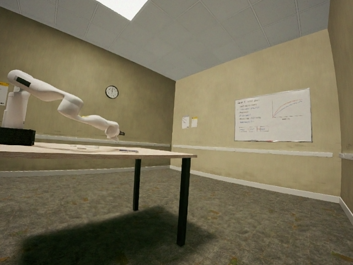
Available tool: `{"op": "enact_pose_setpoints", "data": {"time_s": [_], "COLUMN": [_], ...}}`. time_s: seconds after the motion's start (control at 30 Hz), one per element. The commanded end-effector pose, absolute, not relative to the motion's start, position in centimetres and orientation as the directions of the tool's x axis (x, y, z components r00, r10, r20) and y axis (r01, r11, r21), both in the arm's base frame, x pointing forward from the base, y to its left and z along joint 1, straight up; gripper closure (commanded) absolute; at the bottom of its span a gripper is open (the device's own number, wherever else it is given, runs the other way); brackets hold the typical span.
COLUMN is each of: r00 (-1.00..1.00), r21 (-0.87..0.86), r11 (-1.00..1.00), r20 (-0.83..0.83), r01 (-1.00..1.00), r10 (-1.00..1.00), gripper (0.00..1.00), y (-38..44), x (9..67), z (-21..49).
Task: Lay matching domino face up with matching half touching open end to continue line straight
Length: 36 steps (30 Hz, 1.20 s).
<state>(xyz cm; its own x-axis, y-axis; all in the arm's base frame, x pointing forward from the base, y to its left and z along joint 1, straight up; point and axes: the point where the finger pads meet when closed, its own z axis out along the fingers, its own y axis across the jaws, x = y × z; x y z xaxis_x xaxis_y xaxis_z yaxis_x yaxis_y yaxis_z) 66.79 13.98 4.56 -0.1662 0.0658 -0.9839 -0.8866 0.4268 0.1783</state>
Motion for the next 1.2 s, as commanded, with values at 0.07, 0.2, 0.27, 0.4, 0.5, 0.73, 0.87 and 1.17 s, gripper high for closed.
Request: {"op": "enact_pose_setpoints", "data": {"time_s": [0.07,0.2,0.27,0.4,0.5,0.73,0.87,1.17], "r00": [-0.164,-0.164,-0.164,-0.164,-0.164,-0.158,-0.137,-0.023], "r21": [0.177,0.177,0.177,0.177,0.177,0.163,0.124,-0.010], "r11": [0.427,0.427,0.427,0.427,0.427,0.411,0.361,0.148], "r20": [-0.984,-0.984,-0.984,-0.984,-0.984,-0.986,-0.991,-0.975], "r01": [-0.887,-0.887,-0.887,-0.887,-0.887,-0.897,-0.924,-0.989], "r10": [0.066,0.066,0.066,0.066,0.066,0.047,-0.011,-0.220], "gripper": [0.00,0.00,0.00,0.00,0.00,0.00,0.00,0.00], "y": [14.0,14.0,14.0,14.0,14.0,14.6,16.6,22.7], "x": [66.8,66.8,66.8,66.8,66.8,66.4,64.9,58.6], "z": [4.7,4.7,4.7,4.7,4.7,4.9,5.5,6.5]}}
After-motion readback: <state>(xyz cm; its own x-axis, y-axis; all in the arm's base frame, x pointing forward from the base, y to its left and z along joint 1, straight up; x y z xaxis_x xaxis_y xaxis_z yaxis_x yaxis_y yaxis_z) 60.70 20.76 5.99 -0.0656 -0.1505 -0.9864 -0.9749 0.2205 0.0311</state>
